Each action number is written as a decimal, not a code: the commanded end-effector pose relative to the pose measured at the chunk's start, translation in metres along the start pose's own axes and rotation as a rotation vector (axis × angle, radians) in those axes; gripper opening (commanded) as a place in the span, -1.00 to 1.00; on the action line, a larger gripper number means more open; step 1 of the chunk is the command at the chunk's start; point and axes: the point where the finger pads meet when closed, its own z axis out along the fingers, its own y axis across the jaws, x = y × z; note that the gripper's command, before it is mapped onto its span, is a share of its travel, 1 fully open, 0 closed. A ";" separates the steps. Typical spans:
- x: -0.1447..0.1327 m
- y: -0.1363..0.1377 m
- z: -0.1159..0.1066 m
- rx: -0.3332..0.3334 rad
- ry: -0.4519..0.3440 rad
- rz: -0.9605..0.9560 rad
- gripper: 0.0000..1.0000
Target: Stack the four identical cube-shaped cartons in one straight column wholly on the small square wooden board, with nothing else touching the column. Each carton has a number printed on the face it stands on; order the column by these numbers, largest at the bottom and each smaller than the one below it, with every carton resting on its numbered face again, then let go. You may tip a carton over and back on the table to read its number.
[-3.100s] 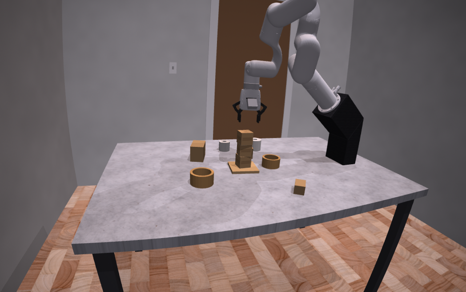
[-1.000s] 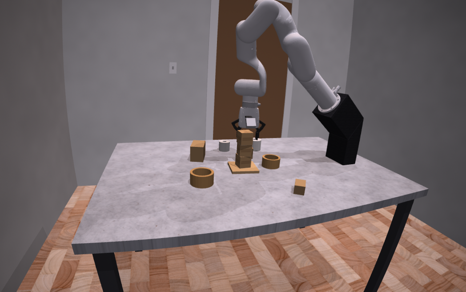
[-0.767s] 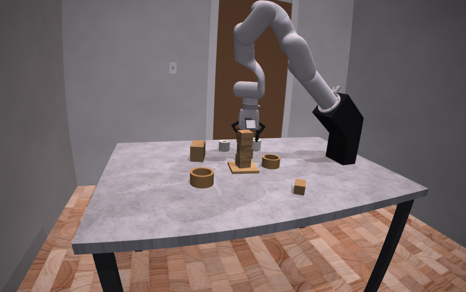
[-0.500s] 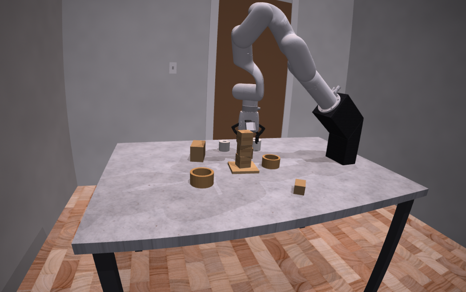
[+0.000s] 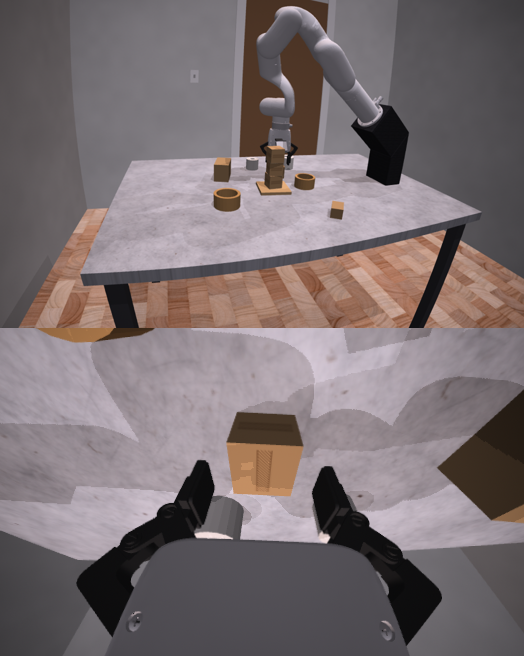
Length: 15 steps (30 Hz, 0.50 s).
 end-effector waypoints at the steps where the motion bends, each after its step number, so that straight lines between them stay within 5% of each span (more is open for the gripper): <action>1: 0.000 0.001 0.003 -0.002 -0.001 0.000 1.00; 15: 0.000 0.000 0.015 -0.002 -0.001 0.000 1.00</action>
